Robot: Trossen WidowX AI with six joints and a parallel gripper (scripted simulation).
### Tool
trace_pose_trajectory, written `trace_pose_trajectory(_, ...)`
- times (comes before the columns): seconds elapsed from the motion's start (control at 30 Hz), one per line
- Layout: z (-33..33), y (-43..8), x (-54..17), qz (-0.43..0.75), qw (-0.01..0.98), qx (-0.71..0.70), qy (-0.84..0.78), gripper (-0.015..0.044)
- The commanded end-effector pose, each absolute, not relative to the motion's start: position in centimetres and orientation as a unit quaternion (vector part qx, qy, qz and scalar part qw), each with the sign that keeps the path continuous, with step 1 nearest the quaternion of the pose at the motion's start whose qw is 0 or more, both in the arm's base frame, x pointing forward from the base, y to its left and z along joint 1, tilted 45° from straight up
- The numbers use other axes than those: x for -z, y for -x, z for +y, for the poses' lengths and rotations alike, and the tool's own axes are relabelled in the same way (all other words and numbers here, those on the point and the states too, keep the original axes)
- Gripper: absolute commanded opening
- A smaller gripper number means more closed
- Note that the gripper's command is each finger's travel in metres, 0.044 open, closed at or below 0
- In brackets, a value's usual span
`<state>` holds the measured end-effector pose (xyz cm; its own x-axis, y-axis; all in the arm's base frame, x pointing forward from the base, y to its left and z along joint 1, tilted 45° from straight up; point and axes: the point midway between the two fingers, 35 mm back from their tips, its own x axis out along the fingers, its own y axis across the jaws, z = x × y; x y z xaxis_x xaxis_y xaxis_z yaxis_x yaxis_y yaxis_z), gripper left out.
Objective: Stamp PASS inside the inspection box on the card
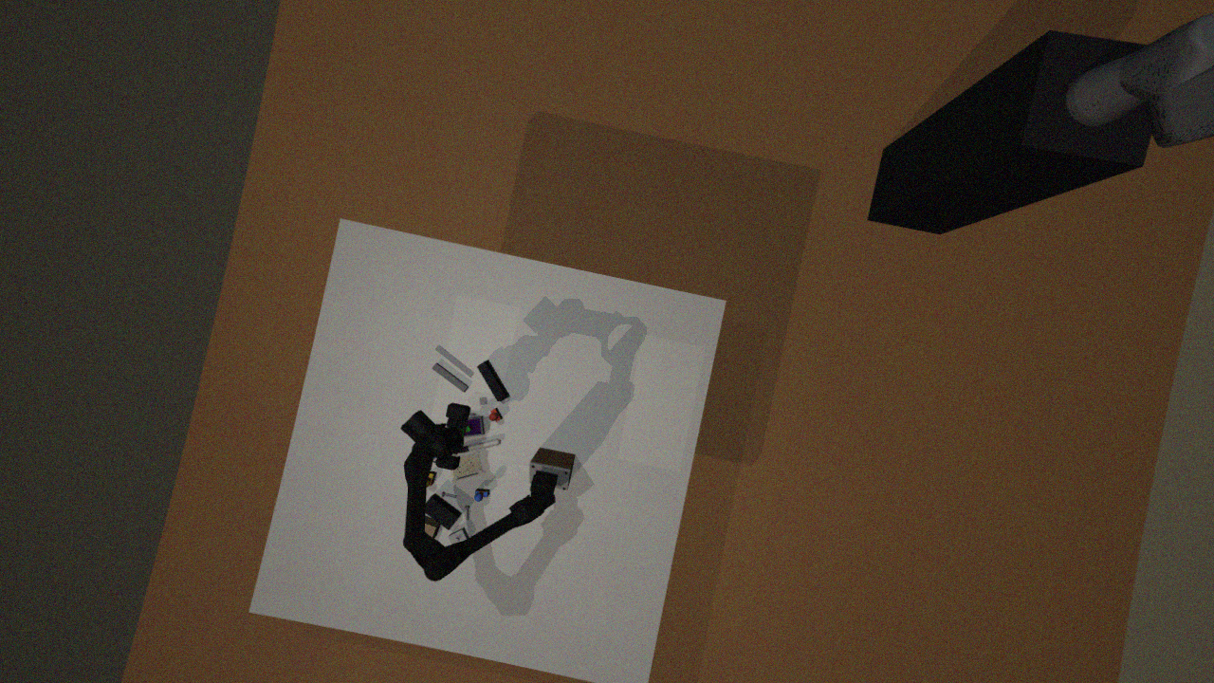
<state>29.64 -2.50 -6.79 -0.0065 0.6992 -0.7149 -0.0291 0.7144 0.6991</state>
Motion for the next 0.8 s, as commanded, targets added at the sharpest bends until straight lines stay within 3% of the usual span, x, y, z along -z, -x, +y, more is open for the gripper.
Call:
trace_pose_trajectory(0.0, -3.0, -29.9, 6.2, 0.651, 0.661, -0.278, -0.250, 0.0000)
trace_pose_trajectory(0.47, -4.3, -29.9, 4.7, 0.651, 0.661, -0.278, -0.250, 0.0000)
trace_pose_trajectory(0.77, -1.1, -30.0, 1.4, 0.643, 0.669, -0.294, -0.230, 0.0000)
